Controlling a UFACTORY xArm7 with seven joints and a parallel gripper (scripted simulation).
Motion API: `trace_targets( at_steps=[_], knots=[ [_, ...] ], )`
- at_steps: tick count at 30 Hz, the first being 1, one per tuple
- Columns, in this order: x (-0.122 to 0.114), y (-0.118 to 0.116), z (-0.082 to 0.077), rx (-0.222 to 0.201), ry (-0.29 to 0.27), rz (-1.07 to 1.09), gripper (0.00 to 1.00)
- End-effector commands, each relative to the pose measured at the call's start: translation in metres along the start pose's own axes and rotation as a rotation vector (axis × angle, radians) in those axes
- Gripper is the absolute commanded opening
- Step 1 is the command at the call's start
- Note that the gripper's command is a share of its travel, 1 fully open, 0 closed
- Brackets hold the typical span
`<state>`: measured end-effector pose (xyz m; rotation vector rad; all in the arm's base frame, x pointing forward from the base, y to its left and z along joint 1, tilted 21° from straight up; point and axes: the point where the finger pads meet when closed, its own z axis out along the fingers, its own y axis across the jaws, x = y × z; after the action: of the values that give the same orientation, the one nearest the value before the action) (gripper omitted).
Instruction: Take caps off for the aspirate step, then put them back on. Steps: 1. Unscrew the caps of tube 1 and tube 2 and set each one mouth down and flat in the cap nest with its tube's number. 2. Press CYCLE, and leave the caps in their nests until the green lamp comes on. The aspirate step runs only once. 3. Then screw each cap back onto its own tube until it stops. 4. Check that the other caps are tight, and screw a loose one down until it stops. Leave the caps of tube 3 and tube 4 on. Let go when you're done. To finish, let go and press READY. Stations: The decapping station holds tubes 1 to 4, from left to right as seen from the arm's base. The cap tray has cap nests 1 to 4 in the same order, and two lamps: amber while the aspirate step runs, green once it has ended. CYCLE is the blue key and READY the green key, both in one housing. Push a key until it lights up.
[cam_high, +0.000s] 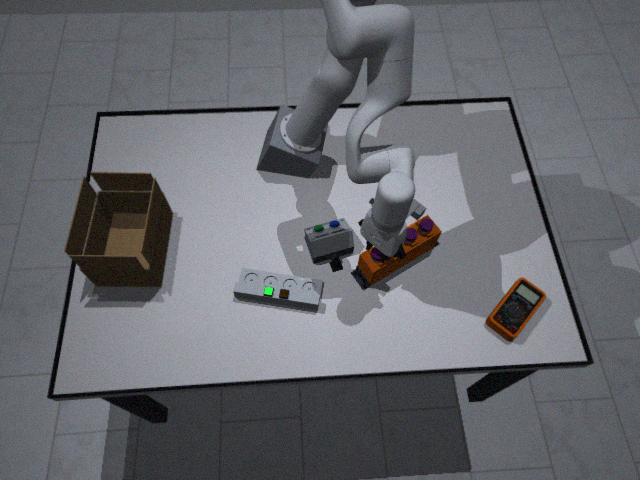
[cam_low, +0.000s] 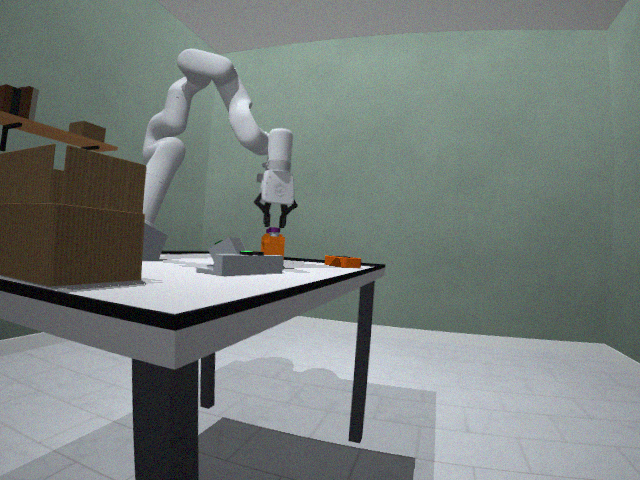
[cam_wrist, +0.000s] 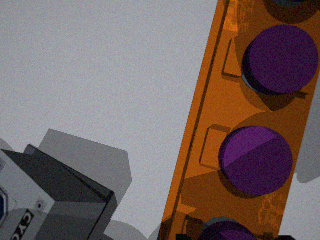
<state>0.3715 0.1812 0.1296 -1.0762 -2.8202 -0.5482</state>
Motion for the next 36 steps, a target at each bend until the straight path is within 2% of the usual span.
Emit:
trace_targets(
  at_steps=[1,33,34,36],
  knots=[
    [-0.001,0.002,0.003,-0.005,0.004,0.000,0.46],
    [-0.001,0.002,0.013,-0.005,0.004,0.000,0.46],
    [-0.001,0.002,0.013,-0.005,0.004,0.000,0.00],
    [-0.001,0.002,0.013,-0.005,0.004,0.000,0.00]
  ],
)
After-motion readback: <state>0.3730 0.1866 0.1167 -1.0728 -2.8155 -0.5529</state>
